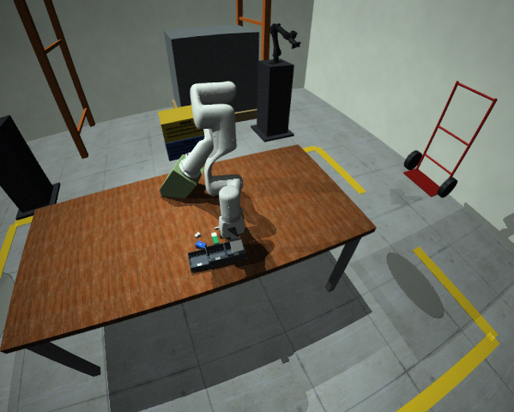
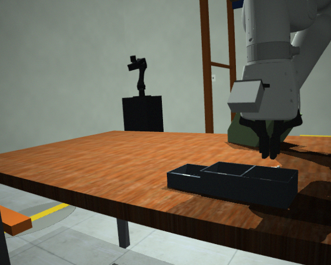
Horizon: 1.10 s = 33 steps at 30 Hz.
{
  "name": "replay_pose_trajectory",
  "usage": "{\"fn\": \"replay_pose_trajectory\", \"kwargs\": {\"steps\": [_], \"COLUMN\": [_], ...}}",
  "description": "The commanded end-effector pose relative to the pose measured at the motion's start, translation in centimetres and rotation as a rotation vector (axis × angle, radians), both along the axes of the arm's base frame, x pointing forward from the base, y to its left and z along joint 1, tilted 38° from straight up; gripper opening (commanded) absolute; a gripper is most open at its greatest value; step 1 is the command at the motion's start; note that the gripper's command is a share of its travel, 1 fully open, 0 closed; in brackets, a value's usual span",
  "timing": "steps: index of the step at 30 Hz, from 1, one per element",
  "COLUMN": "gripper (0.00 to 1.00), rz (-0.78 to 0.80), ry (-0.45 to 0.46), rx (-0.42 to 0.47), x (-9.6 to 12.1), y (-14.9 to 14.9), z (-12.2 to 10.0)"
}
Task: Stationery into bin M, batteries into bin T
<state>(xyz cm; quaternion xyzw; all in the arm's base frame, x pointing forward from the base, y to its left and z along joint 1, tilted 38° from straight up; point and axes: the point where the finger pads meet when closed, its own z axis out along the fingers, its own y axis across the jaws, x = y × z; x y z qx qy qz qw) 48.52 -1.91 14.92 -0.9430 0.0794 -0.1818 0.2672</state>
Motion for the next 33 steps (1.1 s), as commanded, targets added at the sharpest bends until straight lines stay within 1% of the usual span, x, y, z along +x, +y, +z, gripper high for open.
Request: {"fn": "replay_pose_trajectory", "kwargs": {"steps": [1, 3, 18, 20, 24, 33], "gripper": [0.07, 0.07, 0.07, 0.07, 0.07, 0.07], "rz": [-0.002, -0.002, -0.002, -0.002, -0.002, -0.002], "ry": [-0.001, -0.001, -0.001, -0.001, -0.001, -0.001], "rx": [0.000, 0.000, -0.001, -0.001, -0.001, -0.001], "x": [0.3, 0.3, 1.9, 1.9, 2.3, 2.3], "y": [0.3, 0.3, 2.2, 2.2, 2.7, 2.7], "z": [-0.5, -0.5, -3.6, -3.6, -4.5, -4.5]}}
